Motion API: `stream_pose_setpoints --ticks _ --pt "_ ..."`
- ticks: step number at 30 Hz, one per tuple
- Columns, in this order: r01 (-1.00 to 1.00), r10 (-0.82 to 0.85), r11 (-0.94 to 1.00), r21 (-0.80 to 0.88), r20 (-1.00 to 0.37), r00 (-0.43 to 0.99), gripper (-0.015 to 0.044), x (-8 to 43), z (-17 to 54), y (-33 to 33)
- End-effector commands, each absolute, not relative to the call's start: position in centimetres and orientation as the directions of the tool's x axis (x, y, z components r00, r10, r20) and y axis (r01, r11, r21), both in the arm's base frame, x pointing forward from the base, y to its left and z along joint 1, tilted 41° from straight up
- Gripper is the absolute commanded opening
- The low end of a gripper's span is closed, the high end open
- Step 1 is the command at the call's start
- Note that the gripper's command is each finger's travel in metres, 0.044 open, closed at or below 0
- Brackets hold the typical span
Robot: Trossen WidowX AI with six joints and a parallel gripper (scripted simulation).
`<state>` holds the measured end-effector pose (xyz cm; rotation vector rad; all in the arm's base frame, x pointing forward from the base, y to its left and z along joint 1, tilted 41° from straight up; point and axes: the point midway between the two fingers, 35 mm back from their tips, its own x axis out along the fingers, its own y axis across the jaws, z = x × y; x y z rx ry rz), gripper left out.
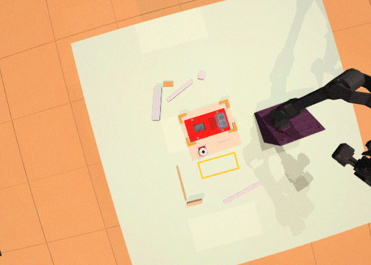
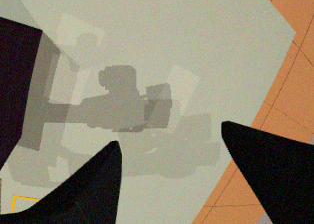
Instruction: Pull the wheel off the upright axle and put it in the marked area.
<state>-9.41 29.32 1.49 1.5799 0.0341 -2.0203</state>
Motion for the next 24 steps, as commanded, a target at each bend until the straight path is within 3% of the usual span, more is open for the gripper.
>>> stream_pose_setpoints --ticks 1,13,19,24 --pt "0.302 -0.394 -0.890 0.343 -0.910 -0.129 0.0300 -7.0 1.4 30.1" --pt "-0.330 -0.351 -0.873 0.360 -0.932 -0.090 0.0300 3.9 1.3 30.5" --pt "-0.711 -0.353 -0.643 0.285 -0.934 -0.055 0.0300 11.3 0.9 29.0" --pt "-0.931 -0.372 -0.332 0.153 -0.928 -0.020 0.0300 17.2 0.8 26.6"
